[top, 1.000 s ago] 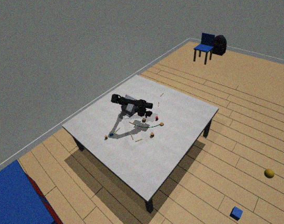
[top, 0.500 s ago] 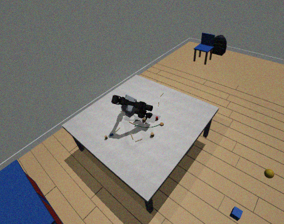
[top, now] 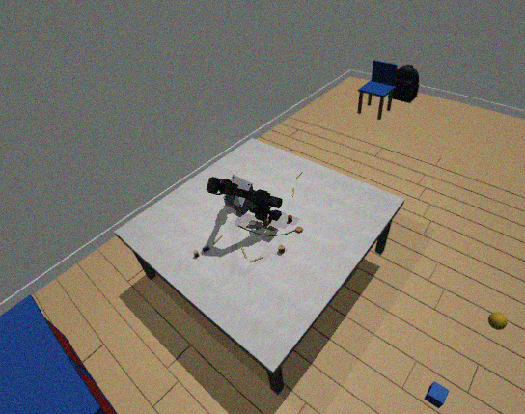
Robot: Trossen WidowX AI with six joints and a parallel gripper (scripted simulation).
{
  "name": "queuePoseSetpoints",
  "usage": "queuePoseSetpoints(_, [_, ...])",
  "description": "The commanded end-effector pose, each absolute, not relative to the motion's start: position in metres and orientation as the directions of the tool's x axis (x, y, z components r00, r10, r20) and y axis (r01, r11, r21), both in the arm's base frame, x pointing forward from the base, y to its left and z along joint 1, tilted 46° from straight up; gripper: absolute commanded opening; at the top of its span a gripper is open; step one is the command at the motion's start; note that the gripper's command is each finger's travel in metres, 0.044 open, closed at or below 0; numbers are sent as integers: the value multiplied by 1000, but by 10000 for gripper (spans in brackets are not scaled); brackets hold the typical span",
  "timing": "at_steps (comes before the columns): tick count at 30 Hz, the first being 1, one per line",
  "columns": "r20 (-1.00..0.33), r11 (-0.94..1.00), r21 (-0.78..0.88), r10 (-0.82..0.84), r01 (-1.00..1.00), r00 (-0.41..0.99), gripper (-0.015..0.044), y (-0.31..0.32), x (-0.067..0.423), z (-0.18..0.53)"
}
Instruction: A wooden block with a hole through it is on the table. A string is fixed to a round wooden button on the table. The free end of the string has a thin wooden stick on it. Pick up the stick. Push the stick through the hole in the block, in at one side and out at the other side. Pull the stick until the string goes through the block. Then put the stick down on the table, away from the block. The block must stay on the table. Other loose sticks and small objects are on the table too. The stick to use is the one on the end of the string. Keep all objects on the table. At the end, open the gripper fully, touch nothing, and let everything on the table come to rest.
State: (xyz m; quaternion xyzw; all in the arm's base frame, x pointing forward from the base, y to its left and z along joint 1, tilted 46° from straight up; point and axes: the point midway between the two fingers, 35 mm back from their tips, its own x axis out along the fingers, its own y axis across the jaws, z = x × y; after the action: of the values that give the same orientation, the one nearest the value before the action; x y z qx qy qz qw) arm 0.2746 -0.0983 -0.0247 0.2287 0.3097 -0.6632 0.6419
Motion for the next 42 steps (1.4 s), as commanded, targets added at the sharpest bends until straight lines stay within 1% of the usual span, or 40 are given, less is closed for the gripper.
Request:
queuePoseSetpoints(1, [-701, 16, -117, -710, 993, -71, 216, -98, 275, -25])
queuePoseSetpoints(6, [-701, 16, -117, -710, 993, -71, 85, -98, 275, -25])
queuePoseSetpoints(12, [-701, 16, -117, -710, 993, -71, 45, -98, 275, -25])
queuePoseSetpoints(14, [-701, 16, -117, -710, 993, -71, 0, -98, 275, -25])
queuePoseSetpoints(42, [-712, 15, -119, -698, 993, -75, 0, -89, 276, -14])
